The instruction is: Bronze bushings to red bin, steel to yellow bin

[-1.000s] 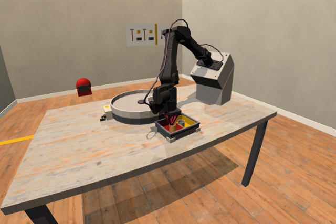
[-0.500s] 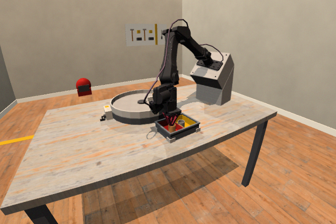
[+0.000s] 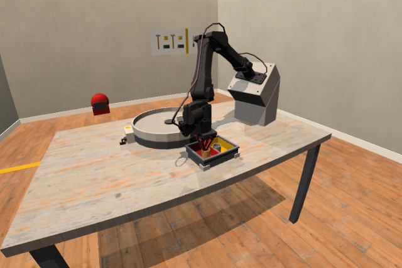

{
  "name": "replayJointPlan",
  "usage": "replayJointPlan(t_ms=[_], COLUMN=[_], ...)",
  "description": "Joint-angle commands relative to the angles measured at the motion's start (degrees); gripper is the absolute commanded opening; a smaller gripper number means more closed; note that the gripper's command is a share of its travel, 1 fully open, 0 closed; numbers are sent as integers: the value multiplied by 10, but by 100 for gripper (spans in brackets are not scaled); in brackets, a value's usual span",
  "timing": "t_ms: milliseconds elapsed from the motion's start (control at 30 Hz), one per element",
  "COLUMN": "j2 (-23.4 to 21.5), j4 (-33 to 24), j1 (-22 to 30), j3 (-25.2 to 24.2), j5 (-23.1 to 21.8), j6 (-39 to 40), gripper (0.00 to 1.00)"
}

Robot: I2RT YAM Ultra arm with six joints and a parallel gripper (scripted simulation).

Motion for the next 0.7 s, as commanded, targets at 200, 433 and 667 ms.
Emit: replayJointPlan(t_ms=[200,433,667], j2=[-8,-24,-63], j4=[3,-12,-40], j1=[0,5,13], j3=[1,-11,-21], j5=[-2,1,9], j6=[-1,2,9], gripper=[15,15,15])
